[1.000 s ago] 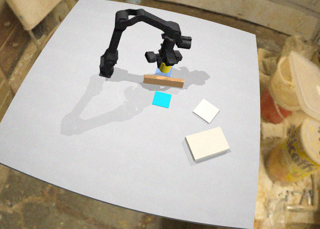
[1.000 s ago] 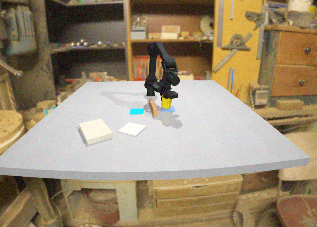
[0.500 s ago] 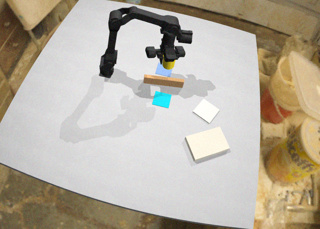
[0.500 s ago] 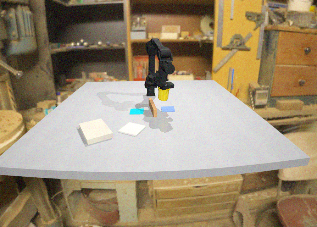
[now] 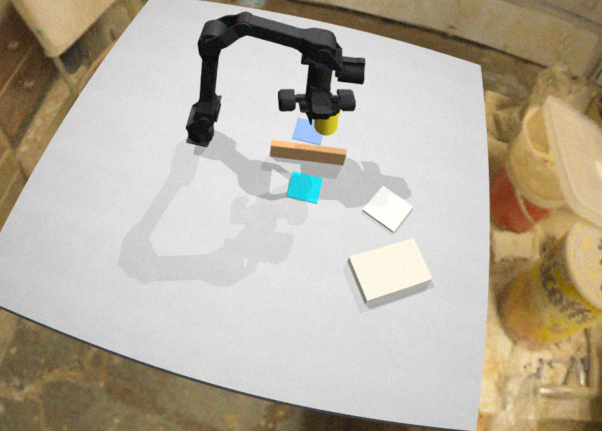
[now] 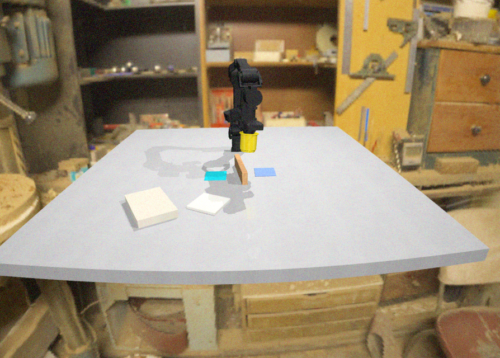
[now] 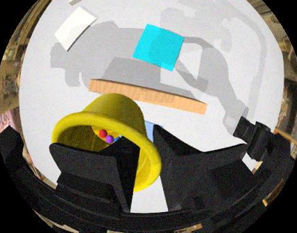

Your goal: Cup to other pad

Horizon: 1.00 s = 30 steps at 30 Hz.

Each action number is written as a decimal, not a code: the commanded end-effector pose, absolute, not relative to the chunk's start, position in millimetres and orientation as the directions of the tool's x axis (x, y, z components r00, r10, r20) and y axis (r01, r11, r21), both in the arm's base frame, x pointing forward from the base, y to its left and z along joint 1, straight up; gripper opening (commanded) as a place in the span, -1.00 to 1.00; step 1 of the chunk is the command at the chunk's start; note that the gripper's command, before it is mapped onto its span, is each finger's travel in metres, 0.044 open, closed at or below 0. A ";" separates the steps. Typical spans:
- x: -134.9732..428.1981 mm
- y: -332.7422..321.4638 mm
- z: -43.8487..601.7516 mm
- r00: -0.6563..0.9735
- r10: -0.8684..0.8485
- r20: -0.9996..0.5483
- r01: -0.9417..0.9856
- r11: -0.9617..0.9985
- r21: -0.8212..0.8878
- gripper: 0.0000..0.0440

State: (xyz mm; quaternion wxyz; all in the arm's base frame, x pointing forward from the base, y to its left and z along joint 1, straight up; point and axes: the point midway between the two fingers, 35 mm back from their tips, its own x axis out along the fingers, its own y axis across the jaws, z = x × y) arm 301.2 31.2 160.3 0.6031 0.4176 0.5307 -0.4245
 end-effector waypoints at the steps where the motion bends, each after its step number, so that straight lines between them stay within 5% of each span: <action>1: 307.8 18.4 166.0 0.110 -0.078 -0.991 0.961 0.263 0.086 -1.00; 30: 324.4 -64.6 136.4 0.181 -0.131 -0.975 0.982 0.085 0.171 -1.00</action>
